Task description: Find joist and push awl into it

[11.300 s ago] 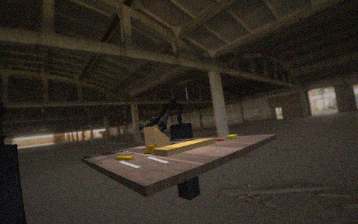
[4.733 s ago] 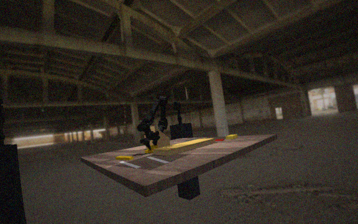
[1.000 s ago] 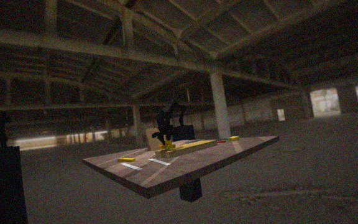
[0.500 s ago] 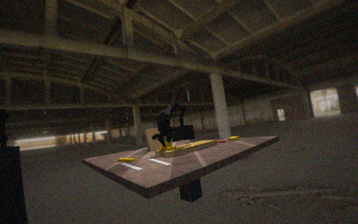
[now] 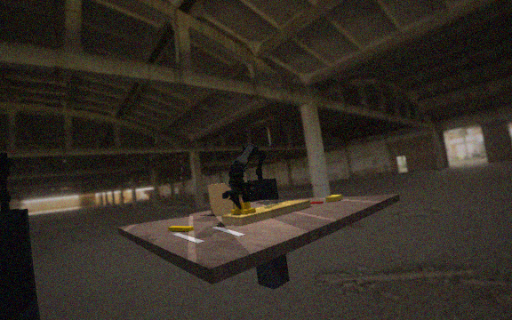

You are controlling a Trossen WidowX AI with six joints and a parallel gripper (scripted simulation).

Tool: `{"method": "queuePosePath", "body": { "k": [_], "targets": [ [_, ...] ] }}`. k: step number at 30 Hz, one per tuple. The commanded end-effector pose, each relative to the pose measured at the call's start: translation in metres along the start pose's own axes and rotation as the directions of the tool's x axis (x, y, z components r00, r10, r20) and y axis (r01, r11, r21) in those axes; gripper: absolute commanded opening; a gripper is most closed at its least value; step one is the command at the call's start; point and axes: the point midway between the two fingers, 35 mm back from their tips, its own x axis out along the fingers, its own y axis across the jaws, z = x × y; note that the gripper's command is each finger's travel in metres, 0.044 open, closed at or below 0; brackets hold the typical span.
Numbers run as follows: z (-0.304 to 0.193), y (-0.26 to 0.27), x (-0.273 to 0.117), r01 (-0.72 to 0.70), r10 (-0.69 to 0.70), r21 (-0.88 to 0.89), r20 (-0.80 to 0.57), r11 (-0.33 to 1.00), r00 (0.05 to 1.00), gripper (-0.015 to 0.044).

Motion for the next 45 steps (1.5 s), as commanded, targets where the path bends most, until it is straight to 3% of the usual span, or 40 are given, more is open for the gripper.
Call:
{"method": "queuePosePath", "body": {
  "k": [1, 45],
  "targets": [
    [-0.001, 0.012, 0.001, -0.008, 0.008, 0.004, -0.001, 1.000, 1.000, 0.0000],
    [0.000, 0.097, 0.001, -0.014, 0.014, 0.007, -0.002, 1.000, 1.000, 0.0000]
  ]
}}
